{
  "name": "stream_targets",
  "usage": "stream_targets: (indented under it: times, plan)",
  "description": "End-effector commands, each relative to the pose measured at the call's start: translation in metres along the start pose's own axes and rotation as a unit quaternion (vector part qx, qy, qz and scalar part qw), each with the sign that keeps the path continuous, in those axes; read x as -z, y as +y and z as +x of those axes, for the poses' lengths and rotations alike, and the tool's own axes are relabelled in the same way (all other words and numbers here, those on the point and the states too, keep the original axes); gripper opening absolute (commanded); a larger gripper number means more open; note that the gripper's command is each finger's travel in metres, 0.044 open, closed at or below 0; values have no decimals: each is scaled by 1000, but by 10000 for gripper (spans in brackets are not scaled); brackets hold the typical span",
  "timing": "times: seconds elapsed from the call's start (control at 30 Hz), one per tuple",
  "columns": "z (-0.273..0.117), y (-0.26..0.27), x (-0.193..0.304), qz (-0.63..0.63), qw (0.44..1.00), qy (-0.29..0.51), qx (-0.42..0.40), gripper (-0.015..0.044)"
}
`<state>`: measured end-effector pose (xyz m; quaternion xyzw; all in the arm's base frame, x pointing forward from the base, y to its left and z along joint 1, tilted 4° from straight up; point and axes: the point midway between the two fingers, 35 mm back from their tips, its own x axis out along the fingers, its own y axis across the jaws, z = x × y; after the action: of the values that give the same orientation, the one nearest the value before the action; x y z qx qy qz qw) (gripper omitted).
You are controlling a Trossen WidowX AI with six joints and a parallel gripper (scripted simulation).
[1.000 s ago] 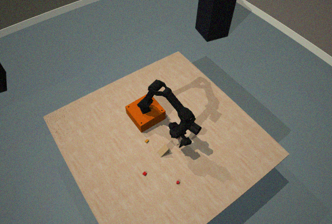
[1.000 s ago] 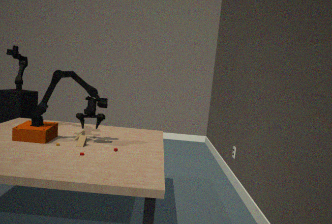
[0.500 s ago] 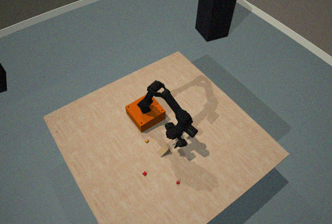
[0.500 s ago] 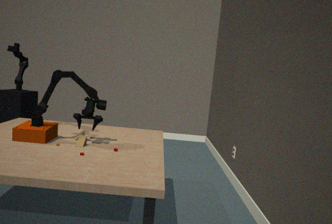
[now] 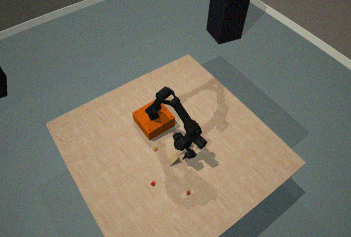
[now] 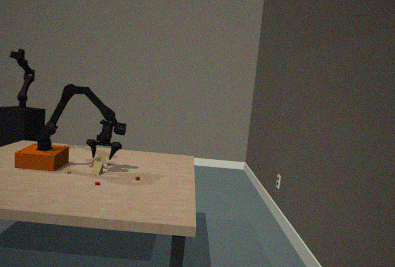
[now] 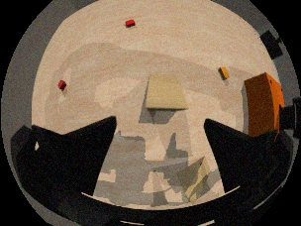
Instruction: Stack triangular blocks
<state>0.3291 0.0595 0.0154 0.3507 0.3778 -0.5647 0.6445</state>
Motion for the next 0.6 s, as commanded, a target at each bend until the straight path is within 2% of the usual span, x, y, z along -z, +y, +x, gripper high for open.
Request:
stream_targets:
  times: [0.0, 0.57]
  plan:
    - [9, -1, -2, -2, 1000, -4, 3, 440]
    - [37, -2, -5, -2, 1000, -5, 3, 440]
